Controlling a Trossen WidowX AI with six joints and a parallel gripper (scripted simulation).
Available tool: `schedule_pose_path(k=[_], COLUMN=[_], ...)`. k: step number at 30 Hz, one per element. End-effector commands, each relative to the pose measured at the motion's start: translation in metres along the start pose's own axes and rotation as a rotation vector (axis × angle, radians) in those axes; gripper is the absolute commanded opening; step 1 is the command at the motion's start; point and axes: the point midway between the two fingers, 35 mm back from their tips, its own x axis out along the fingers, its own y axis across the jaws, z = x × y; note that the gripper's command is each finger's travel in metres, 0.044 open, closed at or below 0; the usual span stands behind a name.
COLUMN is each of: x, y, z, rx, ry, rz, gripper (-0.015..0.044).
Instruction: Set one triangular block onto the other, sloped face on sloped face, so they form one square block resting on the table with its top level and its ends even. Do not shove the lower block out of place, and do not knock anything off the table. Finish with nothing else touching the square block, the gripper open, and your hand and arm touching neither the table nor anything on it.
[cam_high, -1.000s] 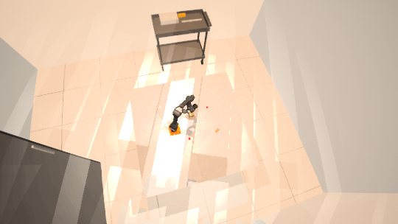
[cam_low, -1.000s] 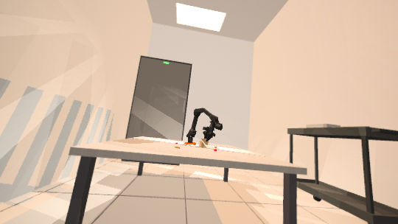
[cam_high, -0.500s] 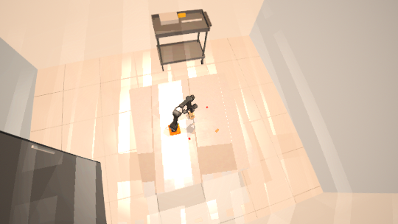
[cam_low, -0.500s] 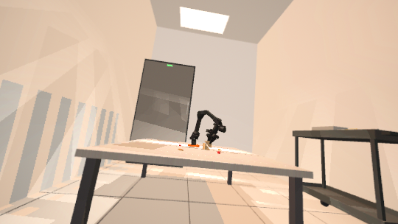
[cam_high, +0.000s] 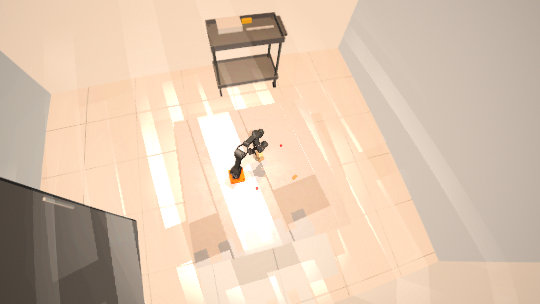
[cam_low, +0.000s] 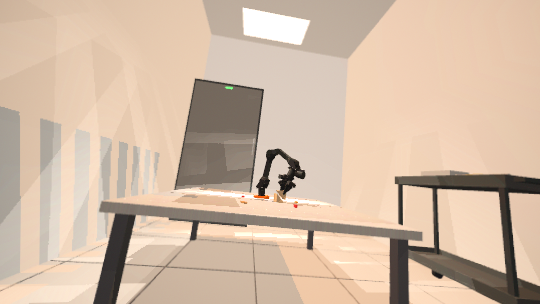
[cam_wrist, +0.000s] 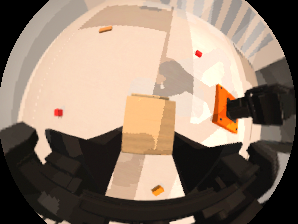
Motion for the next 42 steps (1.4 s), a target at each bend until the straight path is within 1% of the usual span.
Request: schedule_pose_path(k=[1,30,42], x=[0.002,0.021,0.022], y=[0.0,0.0,0.0], z=[0.001,0.001,0.001], rx=[-0.003,-0.002,-0.003], ry=[-0.004,-0.006,-0.006], rz=[0.004,0.005,0.004], gripper=[0.0,0.0,0.0])
